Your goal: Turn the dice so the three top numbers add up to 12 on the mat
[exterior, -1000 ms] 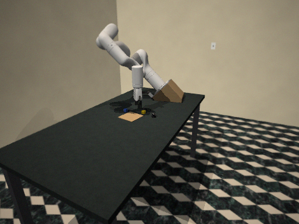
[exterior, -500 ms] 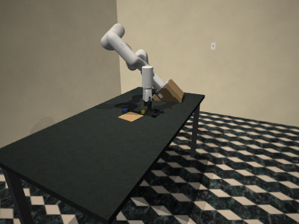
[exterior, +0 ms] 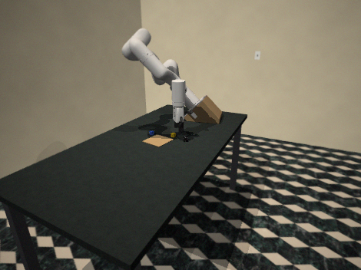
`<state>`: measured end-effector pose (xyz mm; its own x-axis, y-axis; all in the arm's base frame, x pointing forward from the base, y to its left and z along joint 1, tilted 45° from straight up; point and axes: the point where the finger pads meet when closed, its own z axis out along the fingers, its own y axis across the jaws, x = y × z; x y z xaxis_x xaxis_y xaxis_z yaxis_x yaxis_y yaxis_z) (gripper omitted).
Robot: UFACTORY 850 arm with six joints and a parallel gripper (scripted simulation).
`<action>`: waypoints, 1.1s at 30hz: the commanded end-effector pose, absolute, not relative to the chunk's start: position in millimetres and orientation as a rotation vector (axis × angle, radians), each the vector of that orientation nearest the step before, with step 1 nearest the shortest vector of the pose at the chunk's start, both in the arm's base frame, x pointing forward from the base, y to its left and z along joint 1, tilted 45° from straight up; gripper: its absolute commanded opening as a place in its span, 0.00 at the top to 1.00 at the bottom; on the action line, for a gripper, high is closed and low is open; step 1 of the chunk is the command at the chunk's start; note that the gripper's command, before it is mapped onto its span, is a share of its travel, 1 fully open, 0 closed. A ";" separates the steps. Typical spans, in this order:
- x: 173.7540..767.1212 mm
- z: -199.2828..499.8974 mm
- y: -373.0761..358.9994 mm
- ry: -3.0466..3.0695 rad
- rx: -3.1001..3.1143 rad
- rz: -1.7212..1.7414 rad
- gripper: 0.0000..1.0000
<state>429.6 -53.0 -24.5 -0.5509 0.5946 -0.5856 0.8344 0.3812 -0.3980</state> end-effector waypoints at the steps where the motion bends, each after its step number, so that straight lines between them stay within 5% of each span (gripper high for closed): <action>1: 430.3 -24.2 -52.5 2.299 1.245 -0.963 0.00; 33: 444.4 -44.3 -32.7 2.299 1.245 -0.963 0.00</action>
